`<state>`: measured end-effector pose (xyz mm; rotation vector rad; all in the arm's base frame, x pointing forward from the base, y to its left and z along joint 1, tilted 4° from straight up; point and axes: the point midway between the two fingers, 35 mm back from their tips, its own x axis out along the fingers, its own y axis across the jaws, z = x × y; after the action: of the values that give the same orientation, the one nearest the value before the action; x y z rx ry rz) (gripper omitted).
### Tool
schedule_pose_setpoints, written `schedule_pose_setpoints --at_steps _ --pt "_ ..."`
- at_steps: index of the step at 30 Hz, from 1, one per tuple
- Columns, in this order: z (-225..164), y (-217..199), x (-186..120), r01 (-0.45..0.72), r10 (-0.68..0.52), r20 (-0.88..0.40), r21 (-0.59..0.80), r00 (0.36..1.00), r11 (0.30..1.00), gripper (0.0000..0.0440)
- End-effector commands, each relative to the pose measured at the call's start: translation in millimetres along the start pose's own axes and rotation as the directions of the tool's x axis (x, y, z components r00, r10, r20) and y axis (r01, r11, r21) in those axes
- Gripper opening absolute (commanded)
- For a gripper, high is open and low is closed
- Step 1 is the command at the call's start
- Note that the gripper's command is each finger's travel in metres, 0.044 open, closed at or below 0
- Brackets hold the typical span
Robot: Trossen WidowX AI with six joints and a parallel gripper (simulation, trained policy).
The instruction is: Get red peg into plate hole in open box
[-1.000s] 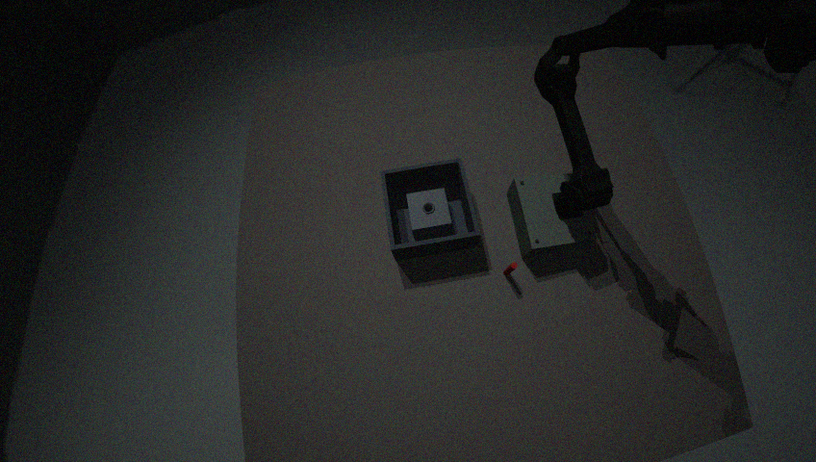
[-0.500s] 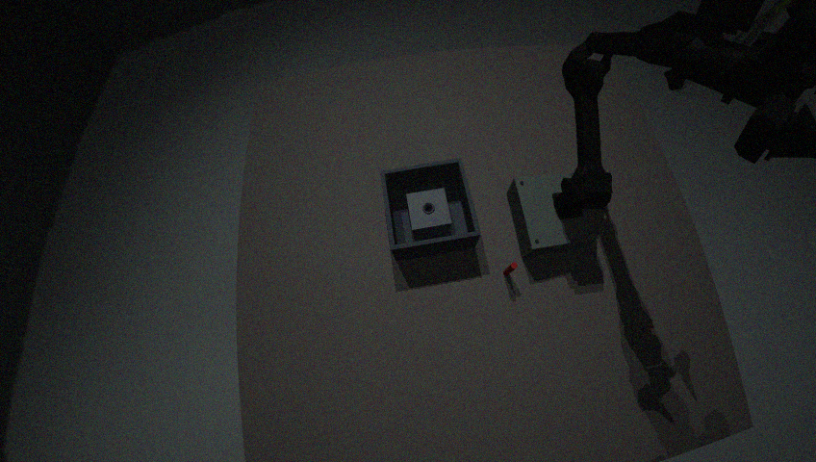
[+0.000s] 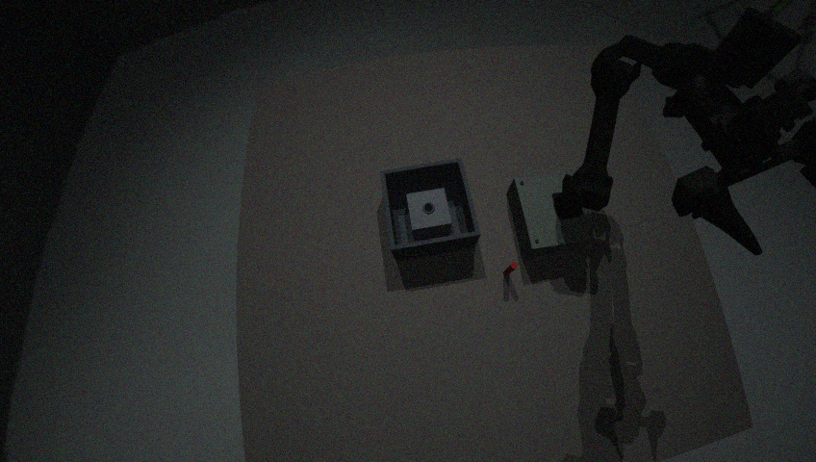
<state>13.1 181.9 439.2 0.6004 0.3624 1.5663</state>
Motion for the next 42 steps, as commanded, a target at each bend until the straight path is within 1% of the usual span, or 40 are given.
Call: schedule_pose_setpoints --at_steps 1,5,10,14,19,25,31,37,42 --pt "-4 -24 6 0.102 -0.102 -0.006 0.052 0.995 0.993 0.0440" --pt "-8 -54 10 0.225 -0.224 -0.017 0.115 0.974 0.968 0.0440" --pt "-15 -91 11 0.370 -0.369 -0.041 0.193 0.928 0.909 0.0440" --pt "-22 -120 7 0.477 -0.476 -0.068 0.252 0.877 0.842 0.0440" --pt "-32 -153 -2 0.597 -0.596 -0.114 0.321 0.795 0.735 0.0440" --pt "-48 -190 -17 0.716 -0.712 -0.186 0.391 0.677 0.579 0.0440" --pt "-66 -220 -37 0.804 -0.793 -0.275 0.442 0.543 0.397 0.0440" --pt "-88 -245 -58 0.861 -0.834 -0.379 0.468 0.400 0.200 0.0440" --pt "-106 -260 -76 0.883 -0.836 -0.473 0.468 0.279 0.030 0.0440"
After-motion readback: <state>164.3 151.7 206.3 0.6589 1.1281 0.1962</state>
